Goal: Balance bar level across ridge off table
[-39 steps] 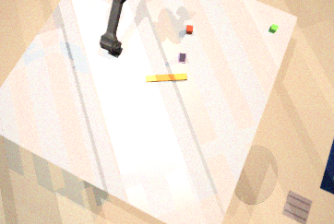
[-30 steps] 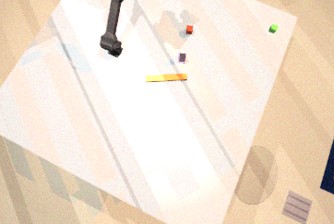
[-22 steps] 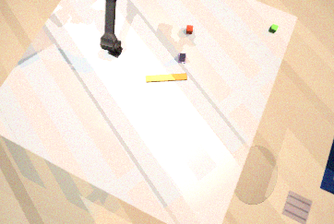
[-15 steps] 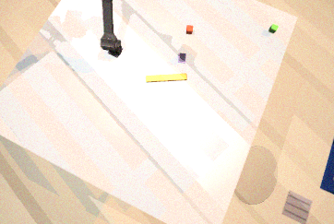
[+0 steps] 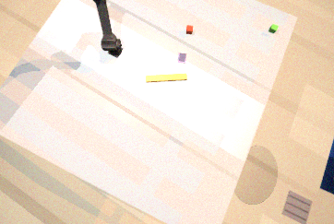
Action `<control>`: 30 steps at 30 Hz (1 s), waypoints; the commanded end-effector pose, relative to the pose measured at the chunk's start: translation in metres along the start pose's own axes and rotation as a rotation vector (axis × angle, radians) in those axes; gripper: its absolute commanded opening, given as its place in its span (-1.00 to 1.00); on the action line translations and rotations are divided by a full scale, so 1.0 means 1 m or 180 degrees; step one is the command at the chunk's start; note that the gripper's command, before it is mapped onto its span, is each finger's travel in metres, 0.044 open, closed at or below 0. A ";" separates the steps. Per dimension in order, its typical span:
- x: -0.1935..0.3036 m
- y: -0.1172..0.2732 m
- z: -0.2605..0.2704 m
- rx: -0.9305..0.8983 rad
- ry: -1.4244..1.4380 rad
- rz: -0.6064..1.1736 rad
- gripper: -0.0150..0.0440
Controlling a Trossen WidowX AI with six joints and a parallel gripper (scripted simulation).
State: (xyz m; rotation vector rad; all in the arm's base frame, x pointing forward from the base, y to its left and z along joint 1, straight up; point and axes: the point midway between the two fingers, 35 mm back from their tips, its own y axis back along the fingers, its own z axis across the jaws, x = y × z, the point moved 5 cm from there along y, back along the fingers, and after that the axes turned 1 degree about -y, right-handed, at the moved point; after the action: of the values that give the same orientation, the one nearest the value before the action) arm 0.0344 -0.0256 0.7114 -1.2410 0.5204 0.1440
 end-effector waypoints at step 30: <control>0.232 -0.009 -0.093 0.0547 -0.0411 0.2184 0.58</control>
State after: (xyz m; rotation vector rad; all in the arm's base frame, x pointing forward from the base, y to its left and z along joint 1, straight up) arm 0.1949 -0.1520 0.6081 -0.8671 0.7805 0.6802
